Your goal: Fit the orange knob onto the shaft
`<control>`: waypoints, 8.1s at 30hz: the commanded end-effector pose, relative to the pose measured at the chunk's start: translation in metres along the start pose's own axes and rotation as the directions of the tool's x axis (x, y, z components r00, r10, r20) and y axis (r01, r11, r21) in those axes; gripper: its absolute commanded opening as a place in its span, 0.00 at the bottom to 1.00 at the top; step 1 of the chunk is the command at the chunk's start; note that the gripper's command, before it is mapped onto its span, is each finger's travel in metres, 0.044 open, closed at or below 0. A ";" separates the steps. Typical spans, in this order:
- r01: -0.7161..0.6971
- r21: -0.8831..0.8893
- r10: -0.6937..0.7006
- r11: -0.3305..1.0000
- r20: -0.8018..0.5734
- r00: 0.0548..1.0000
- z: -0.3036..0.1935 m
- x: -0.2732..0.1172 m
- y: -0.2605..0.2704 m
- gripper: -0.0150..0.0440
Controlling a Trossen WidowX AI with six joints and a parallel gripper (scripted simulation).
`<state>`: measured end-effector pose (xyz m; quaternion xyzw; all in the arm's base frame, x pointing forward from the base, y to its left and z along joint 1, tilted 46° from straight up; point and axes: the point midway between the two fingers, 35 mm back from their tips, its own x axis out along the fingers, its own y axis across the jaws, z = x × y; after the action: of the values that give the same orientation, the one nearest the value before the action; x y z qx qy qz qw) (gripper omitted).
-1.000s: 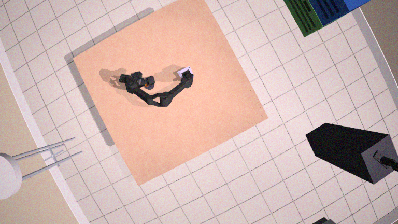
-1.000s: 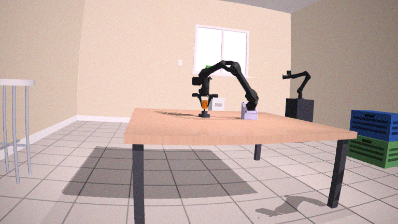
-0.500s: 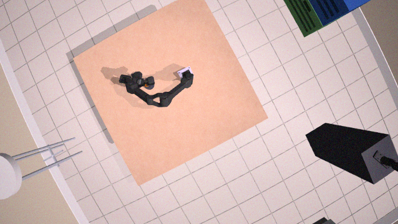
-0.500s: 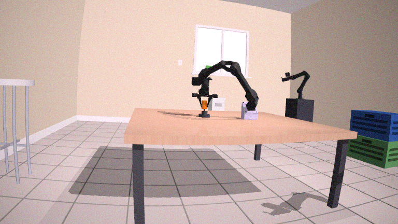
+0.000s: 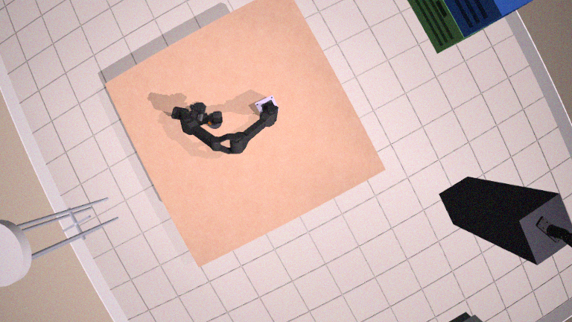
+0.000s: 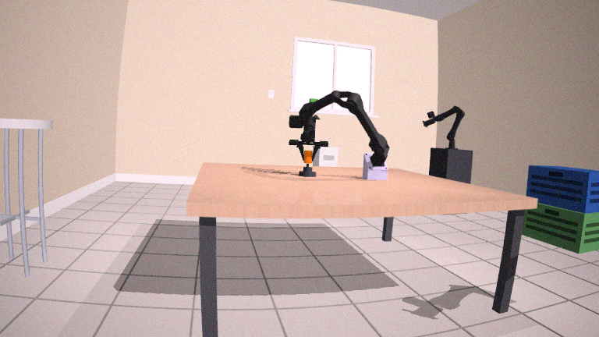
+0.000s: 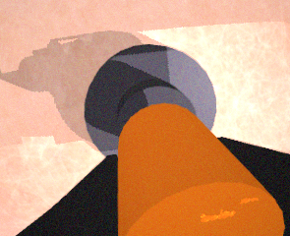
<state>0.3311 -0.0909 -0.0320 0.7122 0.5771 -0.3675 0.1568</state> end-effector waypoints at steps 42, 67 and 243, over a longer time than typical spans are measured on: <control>-0.001 0.104 0.001 0.995 0.001 1.000 0.001 0.001 0.000 0.25; -0.001 0.104 0.001 0.995 0.001 1.000 0.001 0.001 0.000 0.25; -0.001 0.809 0.001 0.588 0.001 1.000 0.003 0.000 -0.001 0.25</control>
<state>0.3278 -0.0898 -0.0345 0.7053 0.3506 -0.5885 -0.1823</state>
